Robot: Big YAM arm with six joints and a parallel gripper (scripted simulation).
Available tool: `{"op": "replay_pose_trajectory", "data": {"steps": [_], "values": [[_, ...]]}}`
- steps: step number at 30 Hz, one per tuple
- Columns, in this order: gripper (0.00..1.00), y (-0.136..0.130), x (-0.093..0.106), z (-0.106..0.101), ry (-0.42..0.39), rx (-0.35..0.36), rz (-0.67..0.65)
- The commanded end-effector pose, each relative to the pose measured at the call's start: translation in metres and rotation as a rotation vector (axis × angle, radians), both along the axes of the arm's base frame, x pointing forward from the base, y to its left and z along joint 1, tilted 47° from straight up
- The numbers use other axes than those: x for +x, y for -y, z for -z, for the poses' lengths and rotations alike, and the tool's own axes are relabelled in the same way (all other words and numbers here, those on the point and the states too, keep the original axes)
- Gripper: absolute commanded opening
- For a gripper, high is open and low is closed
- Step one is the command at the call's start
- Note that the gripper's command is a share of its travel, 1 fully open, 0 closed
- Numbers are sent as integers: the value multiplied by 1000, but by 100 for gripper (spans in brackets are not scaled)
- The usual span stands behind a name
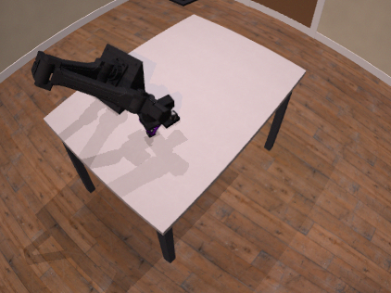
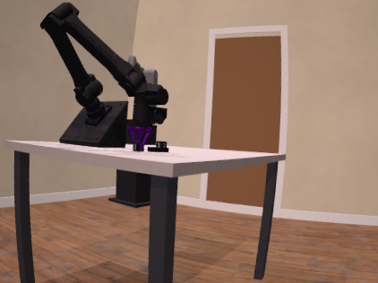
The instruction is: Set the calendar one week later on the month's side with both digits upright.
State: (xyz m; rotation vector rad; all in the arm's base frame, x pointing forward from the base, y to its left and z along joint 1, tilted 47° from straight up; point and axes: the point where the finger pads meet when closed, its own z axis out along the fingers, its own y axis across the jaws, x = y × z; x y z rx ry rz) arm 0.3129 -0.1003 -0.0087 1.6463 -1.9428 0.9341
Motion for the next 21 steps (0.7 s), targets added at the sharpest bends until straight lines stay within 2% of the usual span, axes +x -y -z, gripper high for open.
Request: {"op": "replay_pose_trajectory", "data": {"steps": [1,19,21], "values": [[25,-3,-2,5,-15,1,-21],[25,-3,-2,5,-15,1,-21],[28,-3,-2,5,-15,1,-21]]}}
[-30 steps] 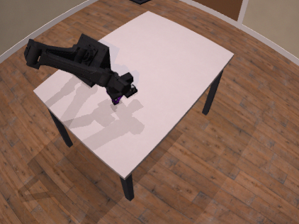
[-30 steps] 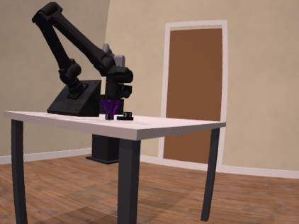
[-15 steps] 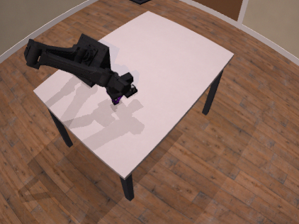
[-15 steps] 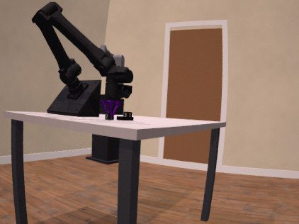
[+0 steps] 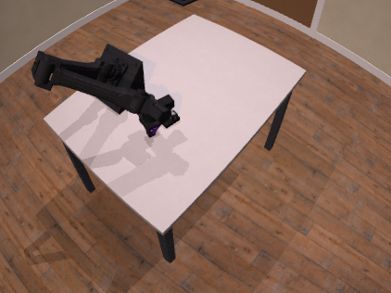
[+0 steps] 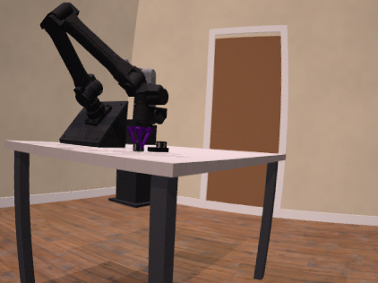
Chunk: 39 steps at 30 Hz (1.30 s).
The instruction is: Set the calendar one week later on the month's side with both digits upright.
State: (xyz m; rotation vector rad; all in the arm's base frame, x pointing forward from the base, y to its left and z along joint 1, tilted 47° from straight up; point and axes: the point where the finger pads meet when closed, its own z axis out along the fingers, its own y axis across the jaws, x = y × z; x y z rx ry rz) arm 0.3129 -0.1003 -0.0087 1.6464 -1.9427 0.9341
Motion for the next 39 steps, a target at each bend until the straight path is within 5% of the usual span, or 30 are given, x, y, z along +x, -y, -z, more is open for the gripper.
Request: {"op": "replay_pose_trajectory", "data": {"steps": [1,13,26,31,39], "values": [[28,-3,-2,5,-15,1,-21],[44,-3,-2,5,-15,1,-21],[44,-7,-2,4,-19,1,-28],[44,-17,13,-16,36,7,-19],[44,-38,11,-36,40,11,-19]]}}
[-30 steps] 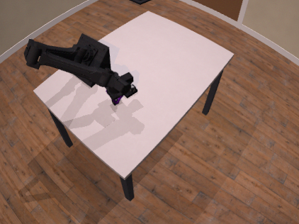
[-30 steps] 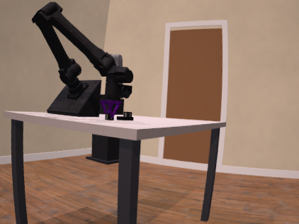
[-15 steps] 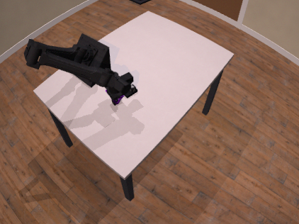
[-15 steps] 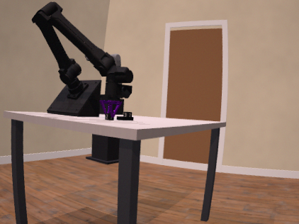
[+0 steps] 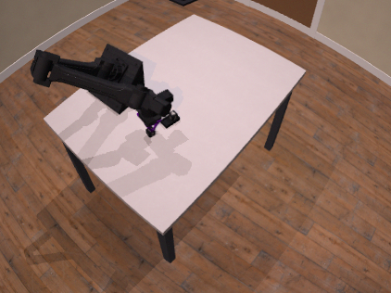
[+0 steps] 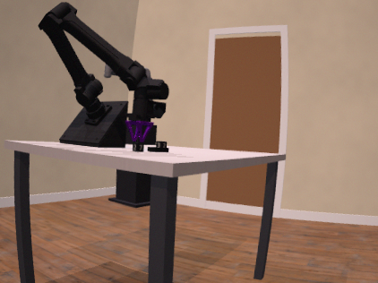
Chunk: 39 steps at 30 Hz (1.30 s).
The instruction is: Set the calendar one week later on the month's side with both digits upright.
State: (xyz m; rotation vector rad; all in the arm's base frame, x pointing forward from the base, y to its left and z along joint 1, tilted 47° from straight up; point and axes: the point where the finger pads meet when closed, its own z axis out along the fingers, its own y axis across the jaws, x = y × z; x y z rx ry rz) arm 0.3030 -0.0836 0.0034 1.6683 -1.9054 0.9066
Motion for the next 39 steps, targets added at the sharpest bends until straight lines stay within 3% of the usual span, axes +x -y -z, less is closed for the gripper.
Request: {"op": "replay_pose_trajectory", "data": {"steps": [1,10,18,19,39], "values": [[44,-26,21,-28,77,16,-2],[44,-57,17,-58,81,22,-2],[44,-61,15,-56,62,17,-2],[100,-61,15,-56,62,17,-2],[100,-61,15,-56,62,17,-2]]}}
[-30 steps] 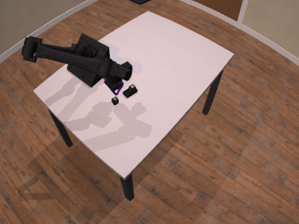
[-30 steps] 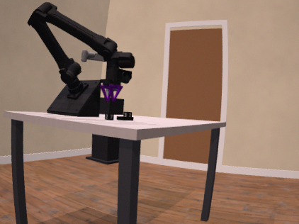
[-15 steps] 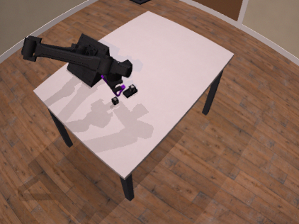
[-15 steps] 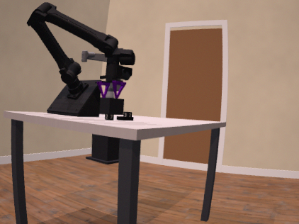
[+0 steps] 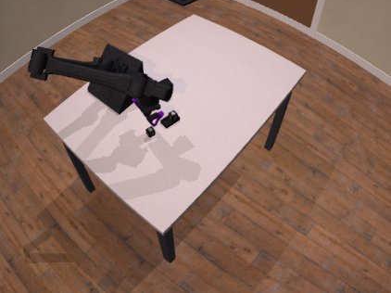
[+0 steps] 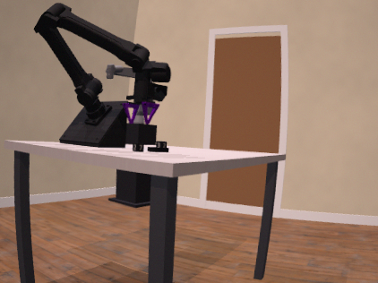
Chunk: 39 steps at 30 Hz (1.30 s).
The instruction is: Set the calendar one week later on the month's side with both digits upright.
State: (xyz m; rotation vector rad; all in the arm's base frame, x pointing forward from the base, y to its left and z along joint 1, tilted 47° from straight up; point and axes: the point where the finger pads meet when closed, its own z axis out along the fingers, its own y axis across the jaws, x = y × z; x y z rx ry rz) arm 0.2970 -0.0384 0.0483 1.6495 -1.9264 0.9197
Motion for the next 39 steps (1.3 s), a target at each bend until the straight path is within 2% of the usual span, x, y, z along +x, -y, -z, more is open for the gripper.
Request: {"op": "replay_pose_trajectory", "data": {"steps": [1,39], "values": [[100,-16,21,-11,44,17,-16],[100,-16,21,-11,60,19,-1]]}}
